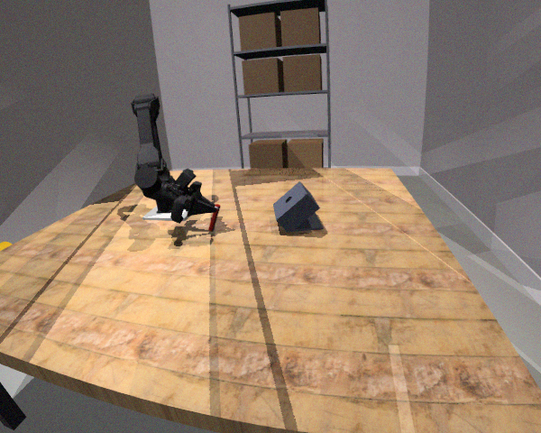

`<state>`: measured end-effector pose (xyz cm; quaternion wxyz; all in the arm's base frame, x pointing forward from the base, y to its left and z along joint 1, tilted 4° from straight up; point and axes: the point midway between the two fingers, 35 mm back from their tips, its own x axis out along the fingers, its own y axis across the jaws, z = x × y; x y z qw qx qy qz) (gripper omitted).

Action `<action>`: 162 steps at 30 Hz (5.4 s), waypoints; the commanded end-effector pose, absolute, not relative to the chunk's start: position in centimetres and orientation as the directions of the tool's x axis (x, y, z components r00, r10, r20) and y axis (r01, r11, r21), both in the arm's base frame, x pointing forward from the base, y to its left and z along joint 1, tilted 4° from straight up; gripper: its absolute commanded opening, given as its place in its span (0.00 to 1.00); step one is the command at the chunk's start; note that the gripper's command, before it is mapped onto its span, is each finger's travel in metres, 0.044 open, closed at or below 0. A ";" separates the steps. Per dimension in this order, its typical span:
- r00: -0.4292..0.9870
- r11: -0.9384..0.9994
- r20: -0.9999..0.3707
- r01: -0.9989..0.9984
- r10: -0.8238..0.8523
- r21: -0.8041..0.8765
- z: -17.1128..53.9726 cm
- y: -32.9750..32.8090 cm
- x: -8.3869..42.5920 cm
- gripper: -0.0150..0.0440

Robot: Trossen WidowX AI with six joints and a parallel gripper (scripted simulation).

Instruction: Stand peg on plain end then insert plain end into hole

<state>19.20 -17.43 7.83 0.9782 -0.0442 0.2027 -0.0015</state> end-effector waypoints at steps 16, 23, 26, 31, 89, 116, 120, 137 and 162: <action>0.969 0.997 -0.249 -0.019 -0.002 -0.080 7.4 -17.3 17.9 0.34; 0.982 0.997 -0.190 -0.019 0.003 -0.080 7.2 -17.3 17.5 0.34; 0.984 0.997 -0.177 -0.019 0.004 -0.080 7.2 -17.3 17.4 0.34; 0.982 0.997 -0.190 -0.018 0.003 -0.079 7.2 -17.3 17.3 0.34; 0.988 0.991 -0.154 -0.036 0.016 -0.126 6.4 -17.3 16.3 0.34; 0.993 0.988 -0.115 -0.046 0.029 -0.149 6.3 -17.2 15.9 0.34; 0.994 0.988 -0.107 -0.047 0.031 -0.150 6.2 -17.2 15.8 0.34; 0.997 0.988 -0.076 -0.045 0.034 -0.149 6.1 -17.3 15.7 0.34; 0.999 0.990 -0.033 -0.041 0.037 -0.136 6.0 -17.6 15.7 0.34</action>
